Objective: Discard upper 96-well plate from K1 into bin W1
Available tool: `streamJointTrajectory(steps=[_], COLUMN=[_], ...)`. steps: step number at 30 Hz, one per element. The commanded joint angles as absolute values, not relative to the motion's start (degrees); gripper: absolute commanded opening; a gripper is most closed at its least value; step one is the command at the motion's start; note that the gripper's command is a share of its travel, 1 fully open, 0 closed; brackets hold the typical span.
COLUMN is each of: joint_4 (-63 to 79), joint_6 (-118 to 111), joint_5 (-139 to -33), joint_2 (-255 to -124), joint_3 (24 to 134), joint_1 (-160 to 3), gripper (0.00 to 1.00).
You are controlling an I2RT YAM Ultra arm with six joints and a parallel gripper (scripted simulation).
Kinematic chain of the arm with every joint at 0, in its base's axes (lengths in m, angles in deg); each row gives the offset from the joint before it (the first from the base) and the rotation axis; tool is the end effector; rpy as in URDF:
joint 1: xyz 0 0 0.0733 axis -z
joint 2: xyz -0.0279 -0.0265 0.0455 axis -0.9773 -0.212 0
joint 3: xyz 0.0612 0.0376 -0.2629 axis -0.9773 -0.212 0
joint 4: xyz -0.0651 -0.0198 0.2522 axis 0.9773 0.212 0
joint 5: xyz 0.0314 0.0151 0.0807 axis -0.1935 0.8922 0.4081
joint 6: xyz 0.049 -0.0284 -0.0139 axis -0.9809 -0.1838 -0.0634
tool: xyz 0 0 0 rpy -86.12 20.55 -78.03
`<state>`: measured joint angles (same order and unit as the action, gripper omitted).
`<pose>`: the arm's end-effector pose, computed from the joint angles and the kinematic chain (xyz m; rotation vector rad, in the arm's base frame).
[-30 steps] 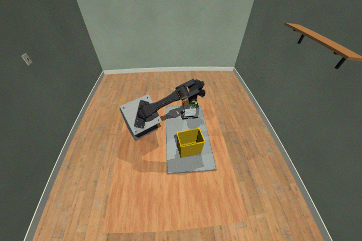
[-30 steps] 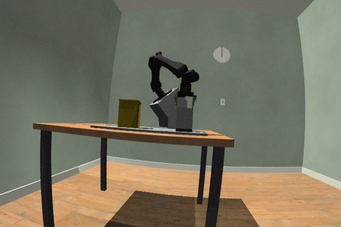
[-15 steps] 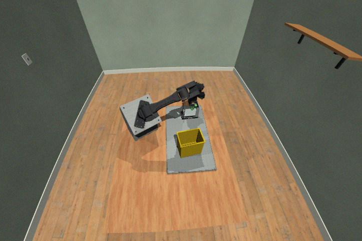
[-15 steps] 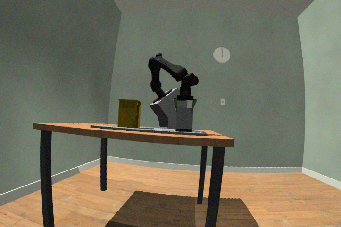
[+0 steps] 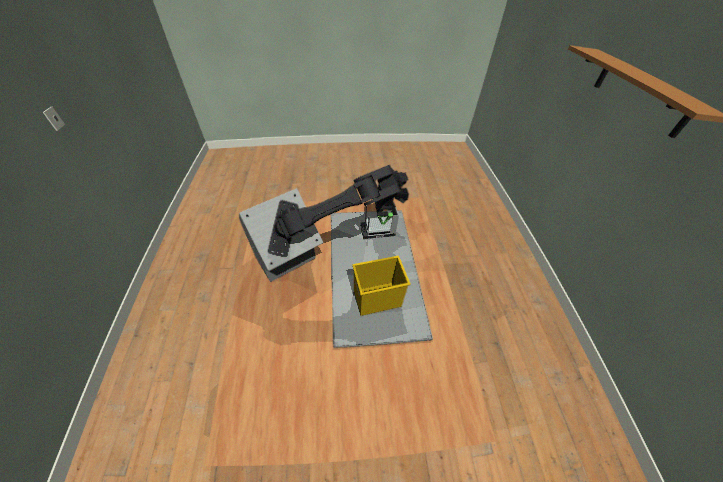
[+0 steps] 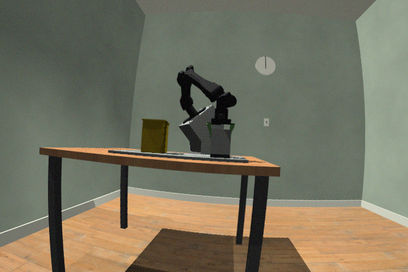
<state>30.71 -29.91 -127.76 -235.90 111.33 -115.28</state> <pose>0.3785 0.2566 -0.0029 -0.2493 2.6101 -0.8406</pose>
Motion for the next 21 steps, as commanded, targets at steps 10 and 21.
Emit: streamJointTrajectory(steps=[10, 21], joint_4=[26.29, 23.44], joint_6=[-27.2, -25.34], joint_5=[-128.0, -127.77], joint_2=[-237.8, -239.49], joint_3=[110.64, 111.3], joint_1=[-114.9, -113.42], gripper=[1.0, 1.0])
